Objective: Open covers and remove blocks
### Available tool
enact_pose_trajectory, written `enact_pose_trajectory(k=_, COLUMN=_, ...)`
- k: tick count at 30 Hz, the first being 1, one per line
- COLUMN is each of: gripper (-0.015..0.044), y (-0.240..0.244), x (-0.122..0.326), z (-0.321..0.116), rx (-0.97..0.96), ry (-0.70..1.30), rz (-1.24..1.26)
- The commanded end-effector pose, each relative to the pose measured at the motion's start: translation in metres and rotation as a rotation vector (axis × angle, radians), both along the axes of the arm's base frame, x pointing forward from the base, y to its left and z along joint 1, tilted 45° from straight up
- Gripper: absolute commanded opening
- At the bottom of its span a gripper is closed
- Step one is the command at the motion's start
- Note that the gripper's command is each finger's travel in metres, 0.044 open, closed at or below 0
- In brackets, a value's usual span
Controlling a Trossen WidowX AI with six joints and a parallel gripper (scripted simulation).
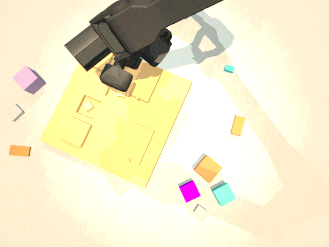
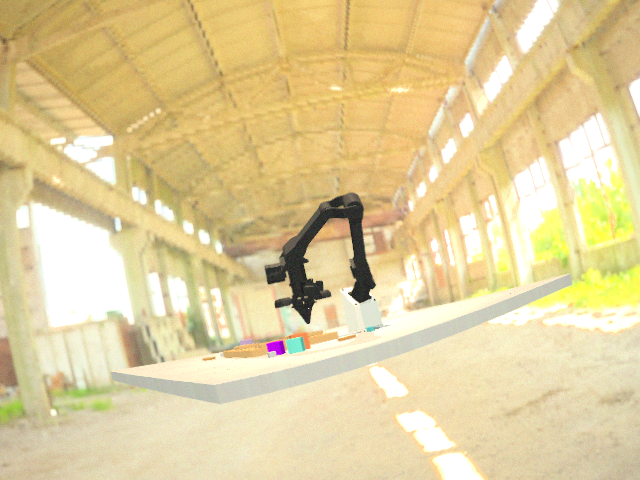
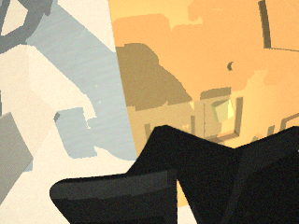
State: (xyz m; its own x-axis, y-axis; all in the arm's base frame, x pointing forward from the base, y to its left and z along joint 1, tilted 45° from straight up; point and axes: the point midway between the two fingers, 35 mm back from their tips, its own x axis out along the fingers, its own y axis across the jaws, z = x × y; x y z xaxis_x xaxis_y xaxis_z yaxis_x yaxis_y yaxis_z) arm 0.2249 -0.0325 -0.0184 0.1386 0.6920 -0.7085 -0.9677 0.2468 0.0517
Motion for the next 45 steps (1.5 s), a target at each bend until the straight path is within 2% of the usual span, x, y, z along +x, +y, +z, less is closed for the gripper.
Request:
enact_pose_trajectory(k=1, gripper=0.0, y=-0.006, x=0.0, z=0.005, rx=-0.006, ry=-0.007, rz=0.004)
enact_pose_trajectory(k=7, gripper=0.0, y=-0.005, x=0.007, z=0.006, rx=0.008, ry=0.049, rz=-0.05)
enact_pose_trajectory(k=22, gripper=0.0, y=-0.004, x=0.089, z=0.039, rx=0.078, ry=0.5, rz=-0.546)
enact_pose_trajectory(k=38, gripper=0.0, y=0.026, x=0.163, z=0.088, rx=0.217, ry=1.047, rz=-1.084)
enact_pose_trajectory(k=45, gripper=0.0, y=0.028, x=0.166, z=0.09, rx=0.223, ry=1.071, rz=-1.106)
